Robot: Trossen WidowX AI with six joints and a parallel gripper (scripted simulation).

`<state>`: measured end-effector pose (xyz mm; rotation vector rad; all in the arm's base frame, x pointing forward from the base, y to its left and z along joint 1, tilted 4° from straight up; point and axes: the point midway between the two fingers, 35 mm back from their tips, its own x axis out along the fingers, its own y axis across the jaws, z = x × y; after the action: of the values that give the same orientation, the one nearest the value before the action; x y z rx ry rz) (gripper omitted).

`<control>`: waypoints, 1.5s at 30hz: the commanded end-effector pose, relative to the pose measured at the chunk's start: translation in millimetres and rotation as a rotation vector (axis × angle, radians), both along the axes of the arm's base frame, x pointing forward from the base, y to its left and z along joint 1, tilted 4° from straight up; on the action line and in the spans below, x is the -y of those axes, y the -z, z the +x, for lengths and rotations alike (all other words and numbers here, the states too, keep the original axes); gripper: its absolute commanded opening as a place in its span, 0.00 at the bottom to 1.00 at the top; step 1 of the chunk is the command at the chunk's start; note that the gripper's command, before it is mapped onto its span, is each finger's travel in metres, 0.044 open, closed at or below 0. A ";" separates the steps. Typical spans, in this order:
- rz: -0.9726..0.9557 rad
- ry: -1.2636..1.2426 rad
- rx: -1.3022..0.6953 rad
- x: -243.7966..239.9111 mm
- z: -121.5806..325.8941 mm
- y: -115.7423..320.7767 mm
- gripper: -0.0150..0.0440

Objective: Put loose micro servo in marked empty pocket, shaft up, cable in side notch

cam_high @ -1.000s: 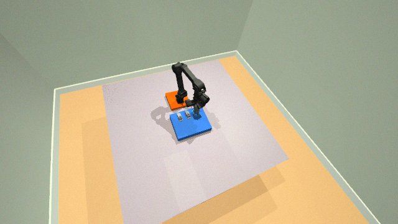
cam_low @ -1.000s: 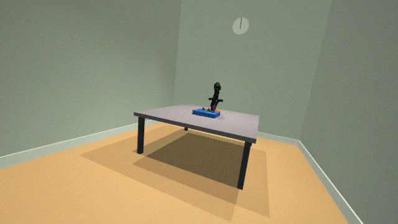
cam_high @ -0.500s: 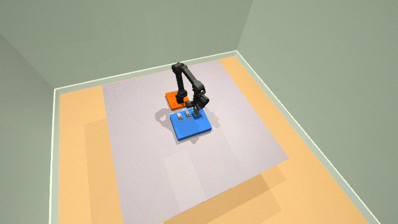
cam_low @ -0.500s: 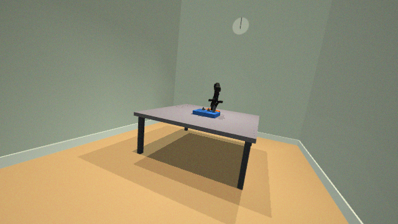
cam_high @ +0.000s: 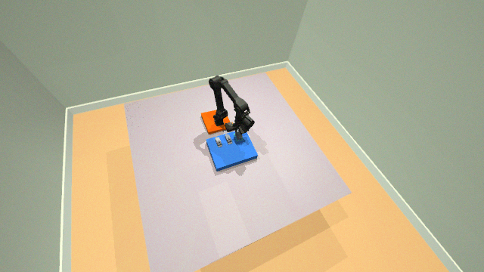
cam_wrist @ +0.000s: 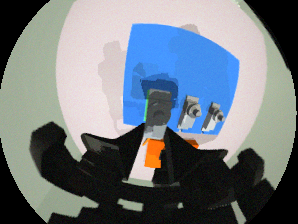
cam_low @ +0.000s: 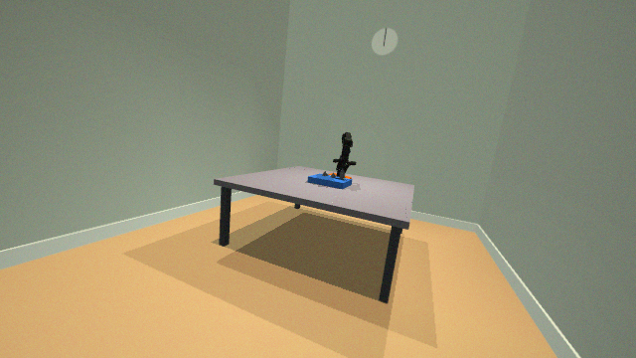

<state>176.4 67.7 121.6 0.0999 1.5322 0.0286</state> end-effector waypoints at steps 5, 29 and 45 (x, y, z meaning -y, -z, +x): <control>-0.002 0.007 0.002 -0.3 0.8 7.7 0.25; -0.002 0.007 0.002 -2.2 1.7 30.7 0.25; -0.002 0.007 0.002 -3.4 2.4 46.6 0.25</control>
<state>178.2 71.0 77.9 0.0989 1.5322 0.0274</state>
